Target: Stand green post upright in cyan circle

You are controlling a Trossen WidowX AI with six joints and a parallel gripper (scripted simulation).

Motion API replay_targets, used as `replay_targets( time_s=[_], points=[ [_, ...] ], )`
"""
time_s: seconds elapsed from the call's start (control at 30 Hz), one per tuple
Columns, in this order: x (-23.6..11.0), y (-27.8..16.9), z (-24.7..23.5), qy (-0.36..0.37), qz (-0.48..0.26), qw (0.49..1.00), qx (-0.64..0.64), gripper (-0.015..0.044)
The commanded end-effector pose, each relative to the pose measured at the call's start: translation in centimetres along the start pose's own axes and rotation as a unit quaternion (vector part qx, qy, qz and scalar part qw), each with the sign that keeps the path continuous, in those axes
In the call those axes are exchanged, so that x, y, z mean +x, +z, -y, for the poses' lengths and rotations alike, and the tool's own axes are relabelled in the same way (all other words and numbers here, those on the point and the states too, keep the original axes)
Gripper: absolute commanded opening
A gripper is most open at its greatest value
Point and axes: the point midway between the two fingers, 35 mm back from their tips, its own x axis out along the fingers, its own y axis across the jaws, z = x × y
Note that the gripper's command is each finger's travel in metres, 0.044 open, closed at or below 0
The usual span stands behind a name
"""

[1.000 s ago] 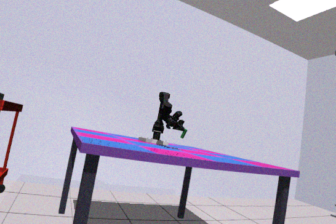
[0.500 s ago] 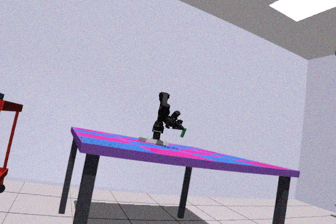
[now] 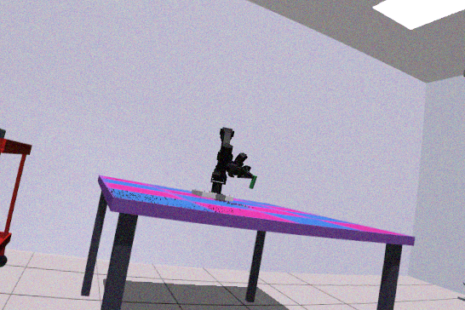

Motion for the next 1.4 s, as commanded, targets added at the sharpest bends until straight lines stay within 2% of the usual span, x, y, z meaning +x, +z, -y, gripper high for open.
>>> replay_targets(
  time_s=[0.0, 1.37],
  points=[
    [-0.4, 0.0, -0.4, 0.005, 0.011, 1.0, -0.001, 0.0023],
    [-3.8, -0.4, -3.7, 0.042, 0.085, 0.994, -0.052, 0.0023]
  ],
)
